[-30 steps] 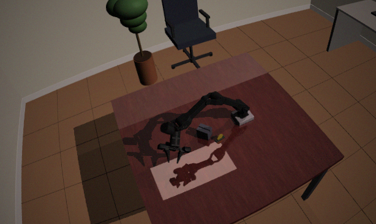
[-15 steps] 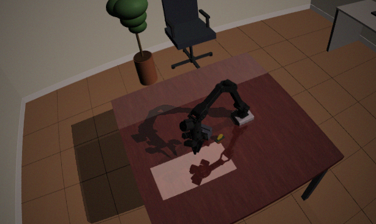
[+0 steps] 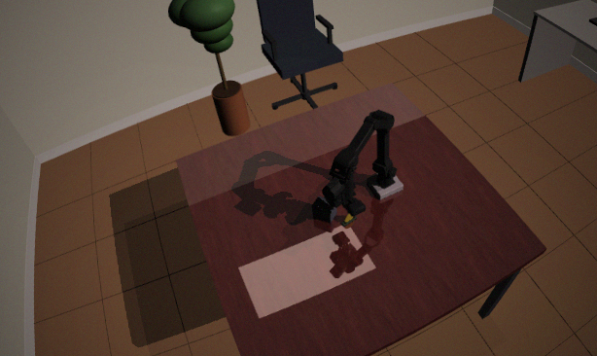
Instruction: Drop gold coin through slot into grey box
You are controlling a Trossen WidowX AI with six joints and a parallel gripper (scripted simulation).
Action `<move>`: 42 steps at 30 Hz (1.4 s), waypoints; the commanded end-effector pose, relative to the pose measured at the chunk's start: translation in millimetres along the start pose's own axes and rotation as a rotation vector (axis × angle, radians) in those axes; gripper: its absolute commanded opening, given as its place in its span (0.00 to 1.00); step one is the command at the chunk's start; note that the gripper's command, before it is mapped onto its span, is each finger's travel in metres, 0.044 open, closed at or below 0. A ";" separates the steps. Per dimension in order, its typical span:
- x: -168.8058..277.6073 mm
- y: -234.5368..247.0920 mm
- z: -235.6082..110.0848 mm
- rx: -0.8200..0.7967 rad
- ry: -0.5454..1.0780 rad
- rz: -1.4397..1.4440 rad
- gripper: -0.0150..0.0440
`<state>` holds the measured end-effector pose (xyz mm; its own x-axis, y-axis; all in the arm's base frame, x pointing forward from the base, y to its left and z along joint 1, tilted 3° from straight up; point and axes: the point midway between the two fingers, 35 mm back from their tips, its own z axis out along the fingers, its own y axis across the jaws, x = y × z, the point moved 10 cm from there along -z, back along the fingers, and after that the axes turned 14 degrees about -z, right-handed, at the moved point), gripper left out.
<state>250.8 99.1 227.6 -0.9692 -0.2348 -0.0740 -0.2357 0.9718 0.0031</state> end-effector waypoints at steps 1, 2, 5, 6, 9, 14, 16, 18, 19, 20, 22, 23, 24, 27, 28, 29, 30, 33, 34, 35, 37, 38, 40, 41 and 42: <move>18.0 -1.0 -2.3 0.048 0.033 -0.116 0.53; 18.2 -4.5 -2.4 0.048 0.033 -0.116 0.53; 18.3 -6.6 -2.6 0.048 0.033 -0.116 0.53; 18.2 -6.7 -0.6 0.048 0.033 -0.116 0.53; 18.7 -7.9 24.8 0.048 0.033 -0.116 0.53; 19.5 -8.5 33.7 0.048 0.033 -0.116 0.53; 20.5 -8.9 42.7 0.049 0.033 -0.116 0.53; 21.2 -9.2 47.4 0.049 0.033 -0.116 0.53; 21.2 -9.2 47.4 0.049 0.033 -0.116 0.53; 21.2 -9.2 47.4 0.049 0.033 -0.116 0.53; 21.1 -9.2 48.5 0.049 0.033 -0.116 0.53; 21.0 -9.3 49.9 0.049 0.033 -0.116 0.53; 20.9 -9.4 51.5 0.049 0.033 -0.116 0.53; 20.7 -9.5 56.4 0.049 0.033 -0.116 0.53; 20.7 -9.6 58.0 0.049 0.033 -0.116 0.53; 20.7 -9.7 59.7 0.049 0.033 -0.116 0.53; 20.7 -9.8 61.3 0.049 0.033 -0.116 0.53; 20.7 -10.0 66.2 0.049 0.033 -0.116 0.53; 20.7 -10.1 67.8 0.049 0.033 -0.116 0.53; 20.8 -10.1 69.4 0.049 0.033 -0.116 0.53; 20.9 -10.3 72.6 0.049 0.033 -0.116 0.53; 20.9 -10.4 74.2 0.049 0.033 -0.116 0.53; 21.1 -10.5 77.4 0.049 0.033 -0.116 0.53; 21.2 -10.6 79.0 0.049 0.033 -0.116 0.53; 21.3 -10.7 80.6 0.049 0.033 -0.116 0.53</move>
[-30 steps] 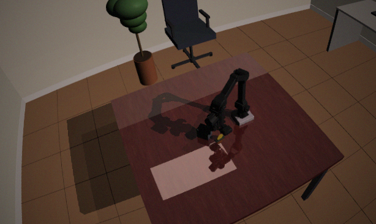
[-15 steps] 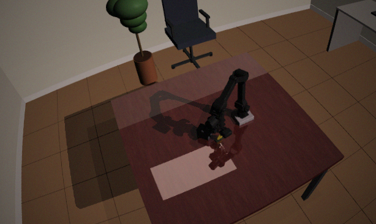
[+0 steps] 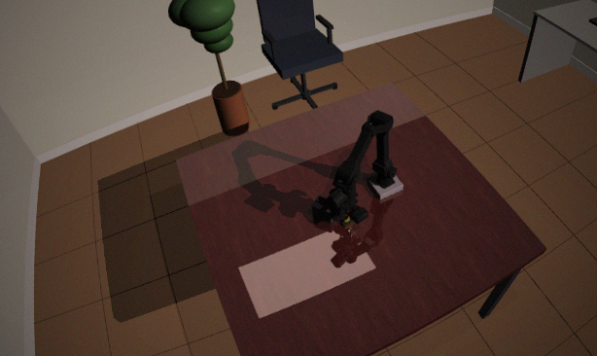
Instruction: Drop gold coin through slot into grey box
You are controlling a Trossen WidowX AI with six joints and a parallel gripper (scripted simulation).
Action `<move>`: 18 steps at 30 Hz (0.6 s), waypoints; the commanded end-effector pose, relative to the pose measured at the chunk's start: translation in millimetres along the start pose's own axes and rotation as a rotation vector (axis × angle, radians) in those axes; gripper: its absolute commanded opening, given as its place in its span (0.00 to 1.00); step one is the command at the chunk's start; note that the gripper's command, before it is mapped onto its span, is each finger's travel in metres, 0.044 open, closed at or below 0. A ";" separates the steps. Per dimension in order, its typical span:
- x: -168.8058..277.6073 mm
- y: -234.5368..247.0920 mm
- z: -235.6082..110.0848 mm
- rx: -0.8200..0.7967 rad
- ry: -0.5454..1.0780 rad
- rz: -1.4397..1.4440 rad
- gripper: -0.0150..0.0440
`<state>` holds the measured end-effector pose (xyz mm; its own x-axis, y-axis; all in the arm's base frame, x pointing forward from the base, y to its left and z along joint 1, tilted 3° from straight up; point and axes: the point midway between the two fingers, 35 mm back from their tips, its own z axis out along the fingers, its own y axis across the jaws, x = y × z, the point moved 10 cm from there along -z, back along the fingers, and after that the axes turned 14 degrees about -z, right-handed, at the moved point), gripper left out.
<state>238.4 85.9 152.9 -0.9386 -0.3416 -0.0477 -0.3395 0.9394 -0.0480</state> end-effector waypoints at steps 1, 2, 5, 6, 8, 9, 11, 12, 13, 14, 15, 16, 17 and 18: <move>0.6 -0.2 8.8 0.004 0.010 -0.004 0.53; 0.7 -0.2 10.4 0.004 0.010 -0.004 0.53; 1.1 -0.2 15.2 0.004 0.010 -0.004 0.53; 1.3 -0.2 16.7 0.004 0.010 -0.004 0.53; 1.6 -0.2 19.9 0.004 0.010 -0.004 0.53; 1.8 -0.2 21.4 0.004 0.010 -0.004 0.53; 2.2 -0.2 24.6 0.004 0.010 -0.004 0.53; 2.4 -0.3 26.1 0.004 0.010 -0.004 0.53; 2.6 -0.3 27.3 0.004 0.010 -0.004 0.53; 2.7 -0.3 28.1 0.004 0.010 -0.004 0.53; 2.7 -0.3 28.3 0.004 0.010 -0.004 0.53; 2.7 -0.3 28.3 0.004 0.010 -0.004 0.48; 2.7 -0.3 28.3 0.004 0.010 -0.004 0.44; 2.7 -0.3 28.3 0.004 0.010 -0.004 0.39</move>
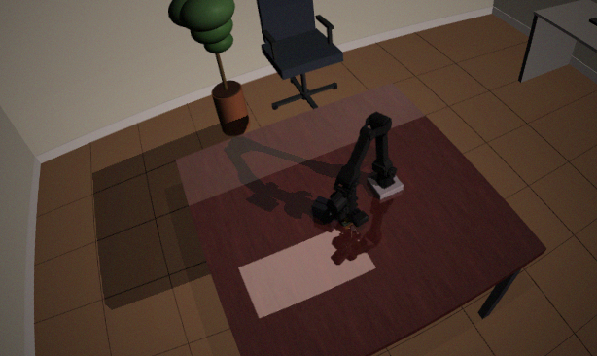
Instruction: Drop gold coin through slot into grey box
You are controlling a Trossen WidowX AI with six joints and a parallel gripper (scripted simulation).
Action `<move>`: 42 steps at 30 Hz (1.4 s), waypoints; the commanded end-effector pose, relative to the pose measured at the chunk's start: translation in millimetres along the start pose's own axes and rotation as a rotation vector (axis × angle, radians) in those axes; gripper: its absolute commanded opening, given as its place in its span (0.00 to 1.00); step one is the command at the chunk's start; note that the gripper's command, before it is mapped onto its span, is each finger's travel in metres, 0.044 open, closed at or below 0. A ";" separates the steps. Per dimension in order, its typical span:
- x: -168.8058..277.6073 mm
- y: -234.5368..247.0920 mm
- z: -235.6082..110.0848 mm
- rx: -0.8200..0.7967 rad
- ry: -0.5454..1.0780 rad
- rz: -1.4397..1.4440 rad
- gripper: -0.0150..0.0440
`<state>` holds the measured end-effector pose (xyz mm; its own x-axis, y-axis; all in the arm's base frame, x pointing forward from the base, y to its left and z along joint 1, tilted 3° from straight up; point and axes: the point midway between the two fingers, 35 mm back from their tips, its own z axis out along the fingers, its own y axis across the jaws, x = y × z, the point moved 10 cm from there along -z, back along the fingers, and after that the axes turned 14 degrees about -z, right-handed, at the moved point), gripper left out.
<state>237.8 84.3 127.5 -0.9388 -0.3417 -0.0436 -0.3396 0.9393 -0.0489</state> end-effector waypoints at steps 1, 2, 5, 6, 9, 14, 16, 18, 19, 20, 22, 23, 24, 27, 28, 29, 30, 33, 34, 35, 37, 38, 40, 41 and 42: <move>0.4 -0.2 3.0 0.003 0.006 -0.004 0.35; 0.4 -0.2 3.0 0.003 0.006 -0.004 0.30; 0.4 -0.2 3.0 0.003 0.006 -0.004 0.25; 0.4 -0.2 3.0 0.003 0.006 -0.004 0.25; 0.4 -0.2 3.0 0.003 0.006 -0.004 0.25; 0.1 -0.1 1.4 0.003 0.006 -0.004 0.25; -0.8 -0.1 -2.9 0.003 0.006 -0.004 0.25; -1.7 0.0 -7.7 0.003 0.006 -0.004 0.25; -2.1 0.0 -10.2 0.003 0.006 -0.004 0.25; -2.4 0.0 -12.6 0.003 0.006 -0.004 0.25; -3.1 0.1 -17.5 0.003 0.006 -0.004 0.25; -3.4 0.1 -19.9 0.003 0.006 -0.004 0.25; -3.6 0.2 -22.4 0.003 0.006 -0.004 0.25; -4.3 0.3 -29.8 0.003 0.005 -0.004 0.25; -4.4 0.3 -32.3 0.003 0.005 -0.004 0.25; -4.6 0.3 -34.8 0.003 0.005 -0.004 0.25; -4.7 0.3 -37.3 0.003 0.005 -0.004 0.25; -4.8 0.4 -44.9 0.003 0.005 -0.004 0.25; -4.8 0.4 -47.4 0.003 0.005 -0.004 0.25; -4.8 0.5 -50.0 0.003 0.005 -0.004 0.25; -4.7 0.5 -55.1 0.003 0.005 -0.004 0.25; -4.5 0.5 -57.6 0.003 0.005 -0.004 0.25; -4.2 0.6 -62.8 0.003 0.005 -0.004 0.25; -4.0 0.6 -65.3 0.003 0.005 -0.004 0.25; -3.8 0.6 -67.9 0.003 0.005 -0.004 0.25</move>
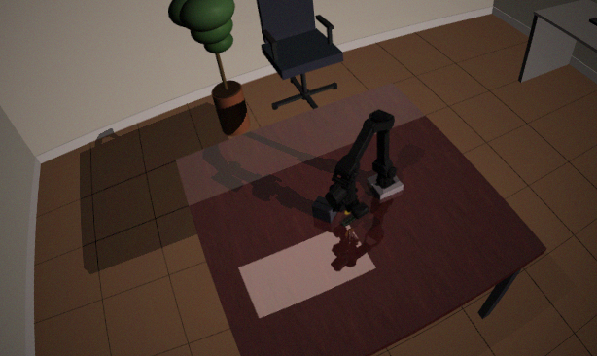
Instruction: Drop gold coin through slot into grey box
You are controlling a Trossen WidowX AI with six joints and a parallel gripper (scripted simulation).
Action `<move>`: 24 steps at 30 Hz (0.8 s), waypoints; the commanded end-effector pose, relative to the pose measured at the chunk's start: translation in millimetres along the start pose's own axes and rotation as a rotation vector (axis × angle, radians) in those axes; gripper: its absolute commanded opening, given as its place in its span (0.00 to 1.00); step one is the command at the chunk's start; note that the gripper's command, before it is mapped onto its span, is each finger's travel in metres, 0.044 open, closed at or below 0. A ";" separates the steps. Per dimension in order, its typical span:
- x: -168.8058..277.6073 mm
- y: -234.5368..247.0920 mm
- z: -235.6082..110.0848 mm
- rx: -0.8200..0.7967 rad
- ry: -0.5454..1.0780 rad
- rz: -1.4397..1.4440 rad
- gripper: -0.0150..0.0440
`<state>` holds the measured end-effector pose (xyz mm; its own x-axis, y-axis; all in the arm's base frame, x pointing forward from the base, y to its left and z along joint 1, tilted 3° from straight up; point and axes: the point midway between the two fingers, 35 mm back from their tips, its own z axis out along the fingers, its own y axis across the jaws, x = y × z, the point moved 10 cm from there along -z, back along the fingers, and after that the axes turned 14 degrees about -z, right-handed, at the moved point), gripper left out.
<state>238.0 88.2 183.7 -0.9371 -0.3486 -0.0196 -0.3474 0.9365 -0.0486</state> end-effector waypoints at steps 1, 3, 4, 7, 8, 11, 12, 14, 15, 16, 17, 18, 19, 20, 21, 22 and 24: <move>0.7 -0.2 -14.3 0.003 -0.018 0.004 0.25; 1.4 -0.2 -19.5 0.003 -0.018 0.004 0.25; 1.8 -0.1 -22.0 0.003 -0.018 0.004 0.25; 3.1 -0.1 -29.8 0.003 -0.018 0.004 0.25; 3.6 -0.1 -32.4 0.003 -0.018 0.004 0.25; 4.4 -0.1 -36.2 0.003 -0.018 0.004 0.25; 4.4 -0.1 -36.2 0.003 -0.018 0.004 0.25; 4.6 -0.2 -36.2 0.003 -0.018 0.027 0.25; 4.9 -0.3 -36.3 0.003 -0.018 0.055 0.25; 5.1 -0.5 -36.3 0.002 -0.018 0.090 0.25; 5.4 -0.7 -36.3 0.002 -0.018 0.124 0.25; 5.7 -0.8 -36.3 0.002 -0.018 0.159 0.25; 6.0 -1.0 -36.4 0.002 -0.018 0.193 0.25; 6.2 -1.2 -36.4 0.001 -0.018 0.227 0.25; 6.5 -1.3 -36.4 0.001 -0.018 0.262 0.25; 6.8 -1.5 -36.4 0.001 -0.018 0.296 0.25; 7.3 -1.8 -36.5 0.000 -0.018 0.365 0.25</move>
<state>232.1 86.7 217.8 -0.9955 -0.0844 -0.0425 -0.0828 0.9958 -0.0392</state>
